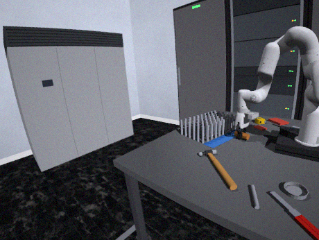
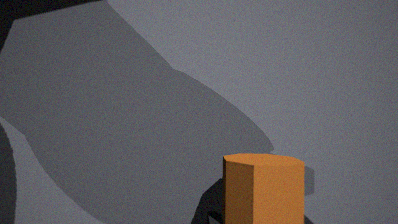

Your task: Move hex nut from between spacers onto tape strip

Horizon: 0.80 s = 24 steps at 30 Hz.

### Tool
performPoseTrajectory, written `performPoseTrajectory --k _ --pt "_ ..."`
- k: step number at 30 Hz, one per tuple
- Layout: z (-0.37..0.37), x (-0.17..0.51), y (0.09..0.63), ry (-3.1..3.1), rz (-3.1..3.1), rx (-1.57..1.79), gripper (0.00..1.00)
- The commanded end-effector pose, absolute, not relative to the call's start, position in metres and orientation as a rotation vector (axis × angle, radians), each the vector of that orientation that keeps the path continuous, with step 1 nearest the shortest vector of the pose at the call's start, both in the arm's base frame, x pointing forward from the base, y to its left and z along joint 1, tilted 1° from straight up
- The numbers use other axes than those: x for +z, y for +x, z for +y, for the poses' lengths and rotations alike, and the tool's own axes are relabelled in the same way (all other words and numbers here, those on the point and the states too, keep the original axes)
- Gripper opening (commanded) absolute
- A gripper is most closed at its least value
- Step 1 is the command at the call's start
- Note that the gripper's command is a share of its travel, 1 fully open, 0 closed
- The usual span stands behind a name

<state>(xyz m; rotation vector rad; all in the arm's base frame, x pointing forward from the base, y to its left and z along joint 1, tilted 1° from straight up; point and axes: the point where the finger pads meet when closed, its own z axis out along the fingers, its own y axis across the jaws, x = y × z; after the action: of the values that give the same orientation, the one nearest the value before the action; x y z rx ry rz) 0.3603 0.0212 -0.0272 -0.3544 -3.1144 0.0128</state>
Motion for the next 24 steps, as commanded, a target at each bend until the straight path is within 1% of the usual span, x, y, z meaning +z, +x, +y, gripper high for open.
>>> performPoseTrajectory --k 1,24 --pt "0.019 -0.027 0.373 -0.355 -3.116 0.010 0.00" --pt "0.016 -0.027 0.386 -0.355 -3.116 0.010 0.00"
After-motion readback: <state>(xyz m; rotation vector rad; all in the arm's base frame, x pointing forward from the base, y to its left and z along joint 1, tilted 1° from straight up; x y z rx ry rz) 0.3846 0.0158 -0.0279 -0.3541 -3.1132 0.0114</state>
